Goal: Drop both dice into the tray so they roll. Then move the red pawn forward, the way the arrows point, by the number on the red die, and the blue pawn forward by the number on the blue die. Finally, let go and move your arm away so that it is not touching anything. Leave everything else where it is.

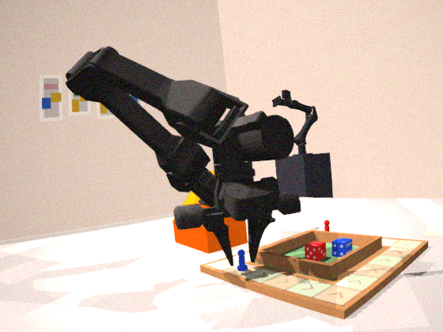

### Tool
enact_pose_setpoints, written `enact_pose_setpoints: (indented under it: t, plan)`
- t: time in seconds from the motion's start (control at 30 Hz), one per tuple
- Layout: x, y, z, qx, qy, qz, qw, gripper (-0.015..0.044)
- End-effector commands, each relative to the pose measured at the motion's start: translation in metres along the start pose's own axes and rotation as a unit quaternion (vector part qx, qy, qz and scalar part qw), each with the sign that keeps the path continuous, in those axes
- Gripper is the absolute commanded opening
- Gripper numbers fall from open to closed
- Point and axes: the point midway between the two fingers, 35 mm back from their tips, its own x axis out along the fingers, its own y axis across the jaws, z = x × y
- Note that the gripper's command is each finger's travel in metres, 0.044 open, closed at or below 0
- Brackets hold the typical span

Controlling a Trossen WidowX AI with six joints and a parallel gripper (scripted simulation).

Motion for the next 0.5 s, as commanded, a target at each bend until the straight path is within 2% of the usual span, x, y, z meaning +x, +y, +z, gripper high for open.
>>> enact_pose_setpoints:
  t: [0.0, 0.07, 0.2, 0.27, 0.47]
  plan:
    - [0.000, 0.000, 0.000, 0.002, 0.000, 0.000, 1.000, 0.0236]
    - [-0.008, 0.001, 0.001, 0.001, 0.000, 0.001, 1.000, 0.0289]
    - [-0.048, 0.001, 0.000, -0.001, 0.000, -0.001, 1.000, 0.0394]
    - [-0.050, 0.001, 0.000, -0.001, 0.000, -0.001, 1.000, 0.0440]
    - [-0.067, 0.025, -0.009, -0.048, 0.001, 0.015, 0.999, 0.0440]
